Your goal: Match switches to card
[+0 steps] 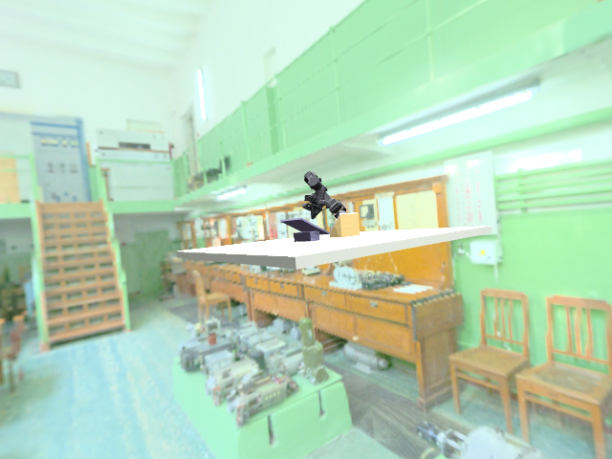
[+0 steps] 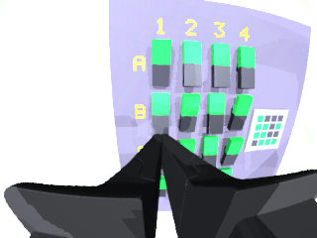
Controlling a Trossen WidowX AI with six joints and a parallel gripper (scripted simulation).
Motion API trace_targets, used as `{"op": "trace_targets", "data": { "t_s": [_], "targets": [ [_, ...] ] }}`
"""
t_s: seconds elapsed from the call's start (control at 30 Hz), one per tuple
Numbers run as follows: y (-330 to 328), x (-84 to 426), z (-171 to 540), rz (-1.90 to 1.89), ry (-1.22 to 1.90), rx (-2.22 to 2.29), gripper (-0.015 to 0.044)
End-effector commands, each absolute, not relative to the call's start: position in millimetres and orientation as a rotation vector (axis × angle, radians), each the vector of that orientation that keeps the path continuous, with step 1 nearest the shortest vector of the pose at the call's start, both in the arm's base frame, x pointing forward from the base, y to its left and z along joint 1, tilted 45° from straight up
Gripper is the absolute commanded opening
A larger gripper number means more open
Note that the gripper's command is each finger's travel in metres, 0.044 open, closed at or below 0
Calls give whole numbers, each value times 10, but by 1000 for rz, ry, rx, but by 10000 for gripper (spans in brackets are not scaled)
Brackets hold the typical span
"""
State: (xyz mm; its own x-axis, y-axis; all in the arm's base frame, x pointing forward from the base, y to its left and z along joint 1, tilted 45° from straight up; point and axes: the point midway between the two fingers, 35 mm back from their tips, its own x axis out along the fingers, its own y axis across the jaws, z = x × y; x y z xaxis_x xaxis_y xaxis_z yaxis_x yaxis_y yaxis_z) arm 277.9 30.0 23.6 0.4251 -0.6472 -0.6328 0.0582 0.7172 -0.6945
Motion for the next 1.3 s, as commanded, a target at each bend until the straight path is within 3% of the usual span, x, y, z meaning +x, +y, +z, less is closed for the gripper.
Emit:
{"op": "trace_targets", "data": {
  "t_s": [0.0,1.27],
  "targets": [
    [236,2800,194,-488,1049,-660,0],
    [136,2862,98,-488,1048,-660,0]
  ]
}}
